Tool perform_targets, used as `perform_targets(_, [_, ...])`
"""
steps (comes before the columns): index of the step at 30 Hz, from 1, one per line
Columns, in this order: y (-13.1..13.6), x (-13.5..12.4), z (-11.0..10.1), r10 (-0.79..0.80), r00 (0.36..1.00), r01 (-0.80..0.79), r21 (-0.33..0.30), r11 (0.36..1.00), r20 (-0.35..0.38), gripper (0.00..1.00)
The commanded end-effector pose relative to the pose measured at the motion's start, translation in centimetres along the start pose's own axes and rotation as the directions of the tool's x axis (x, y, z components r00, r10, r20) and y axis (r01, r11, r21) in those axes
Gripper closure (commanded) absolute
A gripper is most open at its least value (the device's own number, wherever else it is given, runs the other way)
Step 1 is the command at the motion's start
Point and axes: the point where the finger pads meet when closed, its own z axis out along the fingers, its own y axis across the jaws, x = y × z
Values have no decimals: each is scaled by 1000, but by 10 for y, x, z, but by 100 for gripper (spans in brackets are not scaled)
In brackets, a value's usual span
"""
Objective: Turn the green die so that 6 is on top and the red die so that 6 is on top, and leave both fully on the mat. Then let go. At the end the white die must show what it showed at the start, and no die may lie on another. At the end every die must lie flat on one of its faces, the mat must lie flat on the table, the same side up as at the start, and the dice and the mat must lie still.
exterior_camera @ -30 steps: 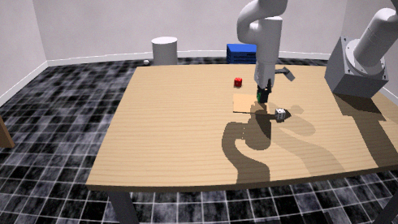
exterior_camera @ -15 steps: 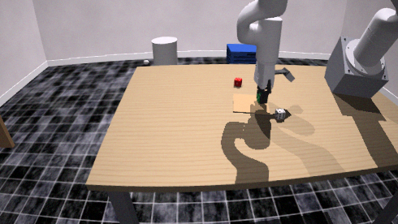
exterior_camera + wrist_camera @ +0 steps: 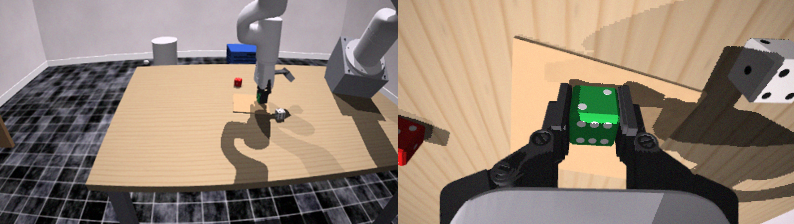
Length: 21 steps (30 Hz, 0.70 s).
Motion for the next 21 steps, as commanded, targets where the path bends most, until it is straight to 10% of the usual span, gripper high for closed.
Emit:
perform_targets(1, [0, -1, 0, 0, 1000, 0, 0, 1000, 1, 73])
perform_targets(21, [0, -1, 3, 0, 1000, 0, 0, 1000, 1, 73])
